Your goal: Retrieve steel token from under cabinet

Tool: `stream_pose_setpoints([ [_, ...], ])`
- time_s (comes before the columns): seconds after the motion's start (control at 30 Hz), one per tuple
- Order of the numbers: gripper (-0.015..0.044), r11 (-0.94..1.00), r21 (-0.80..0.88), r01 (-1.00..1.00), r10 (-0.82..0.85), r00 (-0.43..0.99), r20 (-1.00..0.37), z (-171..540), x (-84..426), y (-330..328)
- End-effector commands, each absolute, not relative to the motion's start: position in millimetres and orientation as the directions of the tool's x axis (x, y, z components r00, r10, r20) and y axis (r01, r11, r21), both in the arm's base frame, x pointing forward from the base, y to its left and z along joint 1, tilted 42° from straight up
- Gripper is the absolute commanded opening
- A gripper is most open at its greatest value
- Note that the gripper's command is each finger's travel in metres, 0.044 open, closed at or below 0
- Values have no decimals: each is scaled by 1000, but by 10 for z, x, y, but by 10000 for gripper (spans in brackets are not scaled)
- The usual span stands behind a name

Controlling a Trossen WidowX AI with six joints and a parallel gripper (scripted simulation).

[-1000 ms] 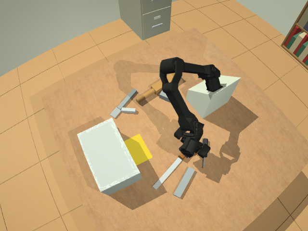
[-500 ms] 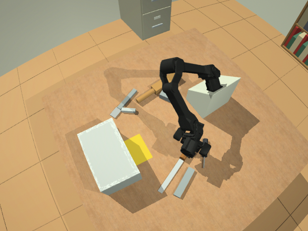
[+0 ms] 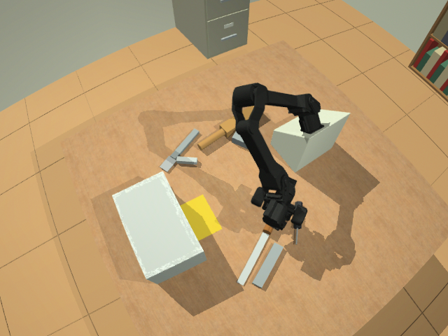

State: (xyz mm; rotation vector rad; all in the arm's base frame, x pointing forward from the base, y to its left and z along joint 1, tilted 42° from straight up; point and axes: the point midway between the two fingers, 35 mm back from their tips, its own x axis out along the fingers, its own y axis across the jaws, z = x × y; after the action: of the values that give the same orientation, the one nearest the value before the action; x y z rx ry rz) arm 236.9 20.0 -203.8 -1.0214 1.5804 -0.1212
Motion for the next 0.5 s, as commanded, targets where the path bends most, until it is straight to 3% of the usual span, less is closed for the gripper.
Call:
stream_pose_setpoints([
  [0.0, 0, 600, -581, -551, -655, 79, -751, -2006, 2392, 176],
  [0.47, 0, 591, -575, -565, -656, 78, -751, -1891, 2448, 48],
])
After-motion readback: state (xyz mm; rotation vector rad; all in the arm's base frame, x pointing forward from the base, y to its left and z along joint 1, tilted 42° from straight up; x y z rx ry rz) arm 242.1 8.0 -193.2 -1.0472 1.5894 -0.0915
